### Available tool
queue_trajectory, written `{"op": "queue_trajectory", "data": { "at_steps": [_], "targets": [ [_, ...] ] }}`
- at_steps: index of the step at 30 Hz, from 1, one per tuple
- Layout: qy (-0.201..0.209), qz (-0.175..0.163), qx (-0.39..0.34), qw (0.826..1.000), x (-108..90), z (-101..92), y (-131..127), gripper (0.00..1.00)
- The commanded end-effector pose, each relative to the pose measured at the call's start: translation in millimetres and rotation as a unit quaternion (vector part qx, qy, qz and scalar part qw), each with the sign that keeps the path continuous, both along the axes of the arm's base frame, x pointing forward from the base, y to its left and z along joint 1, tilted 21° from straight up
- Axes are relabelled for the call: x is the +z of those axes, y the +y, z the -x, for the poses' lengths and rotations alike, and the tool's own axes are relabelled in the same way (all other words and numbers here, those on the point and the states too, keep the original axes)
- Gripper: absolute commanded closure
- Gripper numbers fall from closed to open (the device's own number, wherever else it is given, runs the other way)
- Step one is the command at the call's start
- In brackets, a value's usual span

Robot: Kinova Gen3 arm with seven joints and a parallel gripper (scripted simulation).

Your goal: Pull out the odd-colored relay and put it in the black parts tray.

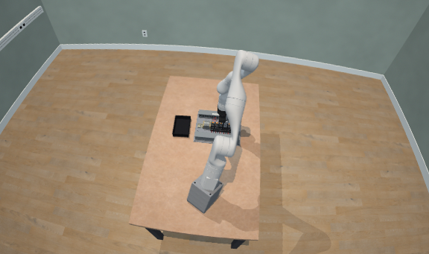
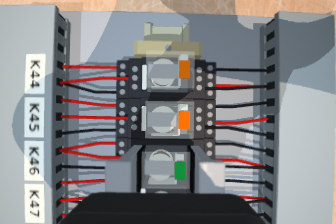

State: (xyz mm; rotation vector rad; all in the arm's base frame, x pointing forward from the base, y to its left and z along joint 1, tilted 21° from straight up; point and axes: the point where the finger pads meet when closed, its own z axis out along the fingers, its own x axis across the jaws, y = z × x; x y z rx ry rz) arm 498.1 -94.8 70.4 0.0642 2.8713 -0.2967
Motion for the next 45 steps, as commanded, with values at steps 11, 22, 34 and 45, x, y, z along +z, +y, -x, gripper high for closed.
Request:
{"op": "queue_trajectory", "data": {
  "at_steps": [11, 22, 34, 45],
  "targets": [
    [-0.019, 0.001, 0.002, 1.0, 1.0, -0.6, -0.9, 1.0],
    [-0.028, 0.003, 0.005, 1.0, 0.8, -0.2, -1.0, 1.0],
    [-0.033, 0.003, 0.006, 0.999, 0.7, 0.2, -0.9, 1.0],
    [-0.041, 0.003, 0.007, 0.999, 0.5, 0.7, -0.9, 1.0]
  ]
}}
